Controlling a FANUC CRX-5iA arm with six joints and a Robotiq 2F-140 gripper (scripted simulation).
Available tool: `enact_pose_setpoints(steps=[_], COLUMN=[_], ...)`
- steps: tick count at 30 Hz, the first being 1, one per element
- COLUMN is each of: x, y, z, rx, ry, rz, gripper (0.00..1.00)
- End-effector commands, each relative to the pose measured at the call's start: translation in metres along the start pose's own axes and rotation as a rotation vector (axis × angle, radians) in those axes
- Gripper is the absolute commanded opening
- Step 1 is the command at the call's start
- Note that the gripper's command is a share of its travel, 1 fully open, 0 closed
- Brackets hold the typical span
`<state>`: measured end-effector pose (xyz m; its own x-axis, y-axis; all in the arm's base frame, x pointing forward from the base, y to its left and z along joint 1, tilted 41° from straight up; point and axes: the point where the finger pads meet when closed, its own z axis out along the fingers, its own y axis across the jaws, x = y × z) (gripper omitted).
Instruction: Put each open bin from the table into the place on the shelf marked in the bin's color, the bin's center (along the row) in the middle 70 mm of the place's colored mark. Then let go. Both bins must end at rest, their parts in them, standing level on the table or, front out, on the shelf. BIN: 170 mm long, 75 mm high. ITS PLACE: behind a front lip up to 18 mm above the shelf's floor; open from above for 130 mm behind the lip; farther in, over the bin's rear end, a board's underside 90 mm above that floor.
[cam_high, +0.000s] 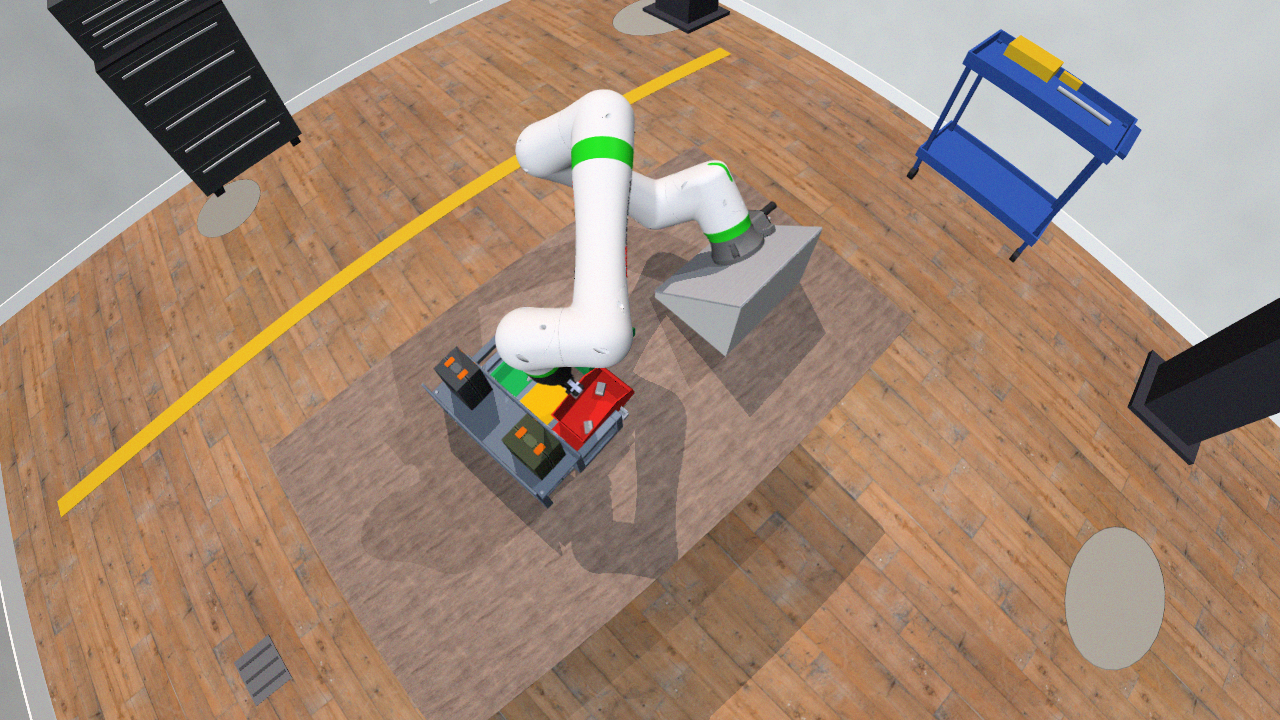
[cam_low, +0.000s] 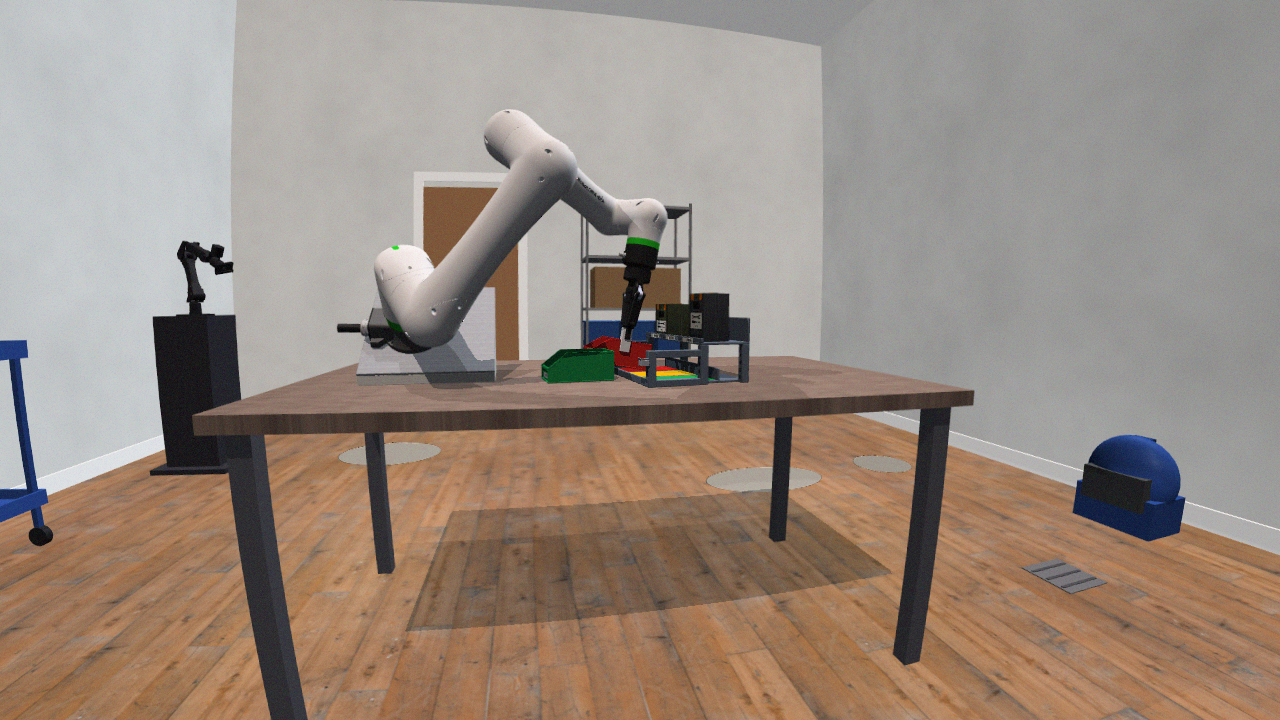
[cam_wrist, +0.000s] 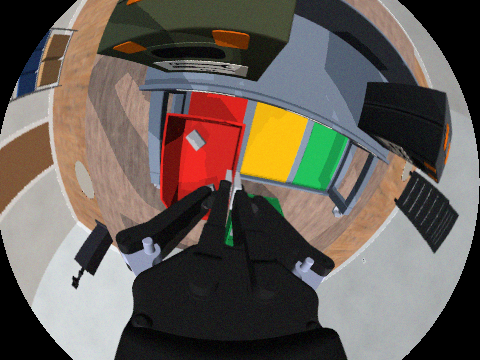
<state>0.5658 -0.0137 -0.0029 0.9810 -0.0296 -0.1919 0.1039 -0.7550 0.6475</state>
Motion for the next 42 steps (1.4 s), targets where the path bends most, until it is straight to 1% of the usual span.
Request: enact_pose_setpoints(steps=[1, 42], x=[0.0018, 0.0057], y=[-0.0001, -0.0001], z=[-0.0003, -0.0004], rx=[0.0, 0.0], ry=[0.006, 0.016], rz=[0.0, 0.0], gripper=[0.0, 0.0])
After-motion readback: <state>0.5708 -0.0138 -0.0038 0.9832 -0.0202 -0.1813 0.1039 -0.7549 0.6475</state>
